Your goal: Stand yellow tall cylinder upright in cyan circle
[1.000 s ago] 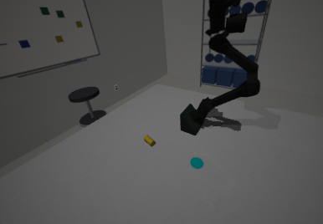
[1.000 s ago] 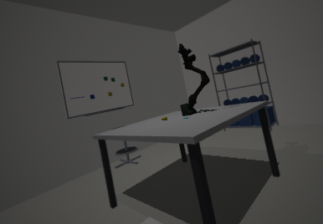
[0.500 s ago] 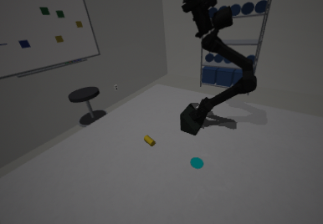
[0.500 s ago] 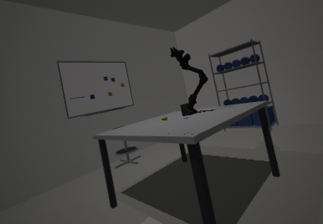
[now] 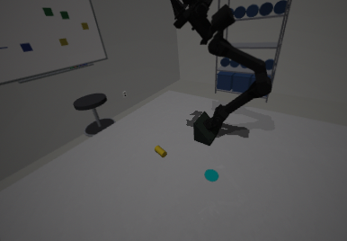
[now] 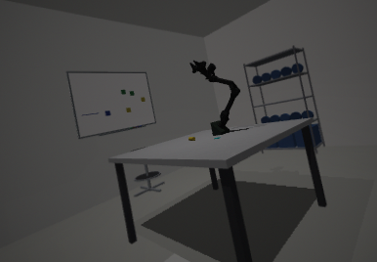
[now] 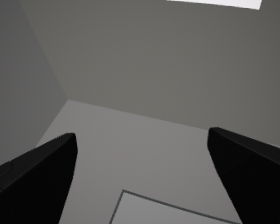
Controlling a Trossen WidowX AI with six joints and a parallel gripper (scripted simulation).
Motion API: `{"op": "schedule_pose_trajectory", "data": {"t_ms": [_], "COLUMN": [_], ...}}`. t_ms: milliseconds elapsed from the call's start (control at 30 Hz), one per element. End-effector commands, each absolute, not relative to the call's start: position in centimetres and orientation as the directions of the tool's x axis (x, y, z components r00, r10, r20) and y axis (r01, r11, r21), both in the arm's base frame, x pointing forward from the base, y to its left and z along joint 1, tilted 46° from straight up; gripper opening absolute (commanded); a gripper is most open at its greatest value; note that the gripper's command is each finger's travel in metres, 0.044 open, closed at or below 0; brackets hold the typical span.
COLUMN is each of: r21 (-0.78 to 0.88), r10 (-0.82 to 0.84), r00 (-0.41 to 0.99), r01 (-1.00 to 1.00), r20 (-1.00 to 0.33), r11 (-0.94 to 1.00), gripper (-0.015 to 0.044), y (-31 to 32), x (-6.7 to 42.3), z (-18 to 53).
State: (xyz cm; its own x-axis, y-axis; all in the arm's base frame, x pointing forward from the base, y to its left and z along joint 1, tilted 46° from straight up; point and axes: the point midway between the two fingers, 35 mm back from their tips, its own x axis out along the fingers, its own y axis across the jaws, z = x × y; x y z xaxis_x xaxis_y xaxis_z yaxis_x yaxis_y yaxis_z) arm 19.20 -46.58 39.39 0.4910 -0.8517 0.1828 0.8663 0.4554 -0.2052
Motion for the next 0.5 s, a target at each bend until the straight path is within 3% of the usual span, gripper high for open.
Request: {"op": "schedule_pose_trajectory", "data": {"t_ms": [0,467], "r21": [-0.251,-0.411], "r10": [-0.847,-0.793], "r00": [0.517,0.598], "r01": [0.842,0.698], "r20": [0.125,-0.116], "r11": [0.477,0.586], "gripper": [0.0309,0.0309], "y": [-46.9,-47.1], "x": [20.3,24.4], "z": [37.7,30.6]}}
